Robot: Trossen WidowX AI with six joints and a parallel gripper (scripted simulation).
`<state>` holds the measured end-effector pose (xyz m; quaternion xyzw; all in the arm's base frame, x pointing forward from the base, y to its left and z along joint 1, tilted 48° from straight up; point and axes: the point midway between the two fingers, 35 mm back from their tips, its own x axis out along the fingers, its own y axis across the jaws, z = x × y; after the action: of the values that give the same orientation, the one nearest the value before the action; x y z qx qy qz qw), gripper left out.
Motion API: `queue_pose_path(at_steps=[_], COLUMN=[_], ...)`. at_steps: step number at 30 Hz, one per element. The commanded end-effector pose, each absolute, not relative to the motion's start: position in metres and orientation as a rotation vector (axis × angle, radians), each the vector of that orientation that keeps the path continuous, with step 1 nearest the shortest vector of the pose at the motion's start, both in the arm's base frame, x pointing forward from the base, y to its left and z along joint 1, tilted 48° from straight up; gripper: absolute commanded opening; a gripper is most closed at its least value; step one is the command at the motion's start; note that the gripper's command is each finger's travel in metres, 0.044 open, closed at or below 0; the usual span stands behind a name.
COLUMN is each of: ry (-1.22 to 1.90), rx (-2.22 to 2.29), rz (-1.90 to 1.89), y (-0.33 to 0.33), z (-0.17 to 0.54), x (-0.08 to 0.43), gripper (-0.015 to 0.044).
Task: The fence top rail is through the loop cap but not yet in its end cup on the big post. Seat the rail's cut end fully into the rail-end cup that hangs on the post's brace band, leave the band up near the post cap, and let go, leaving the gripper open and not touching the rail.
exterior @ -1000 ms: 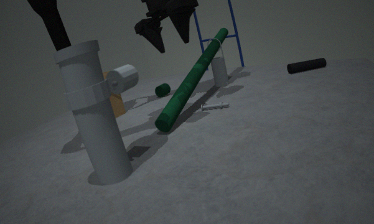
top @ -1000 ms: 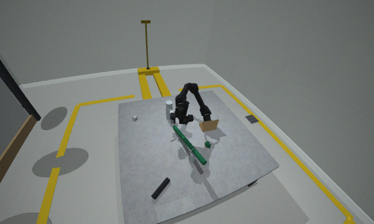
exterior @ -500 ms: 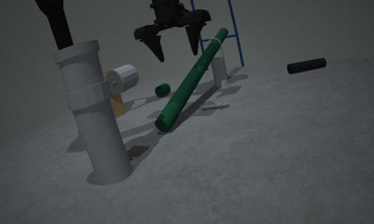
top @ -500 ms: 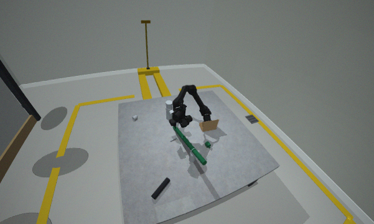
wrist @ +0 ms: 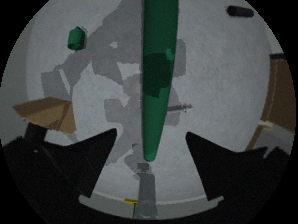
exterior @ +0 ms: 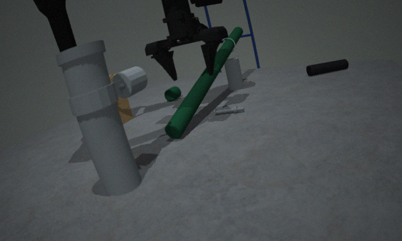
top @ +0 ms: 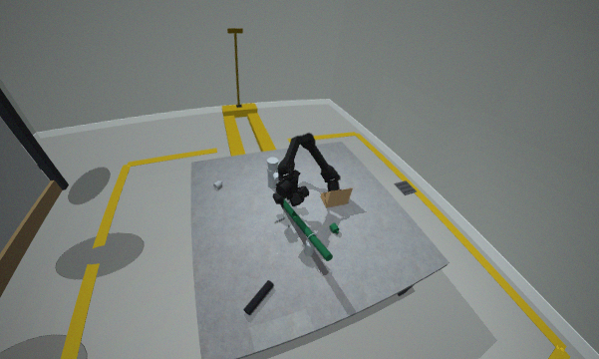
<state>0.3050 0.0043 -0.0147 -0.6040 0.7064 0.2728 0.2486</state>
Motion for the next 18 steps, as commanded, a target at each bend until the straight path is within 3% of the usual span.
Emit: queue_pose_path(at_steps=[1,18], ry=[1.928,1.927], rx=[-1.654,-1.654], rz=[0.745,0.745], y=[0.001,-0.019], z=[-0.018,-0.036], x=[0.304,0.301], gripper=[0.0440,0.0440])
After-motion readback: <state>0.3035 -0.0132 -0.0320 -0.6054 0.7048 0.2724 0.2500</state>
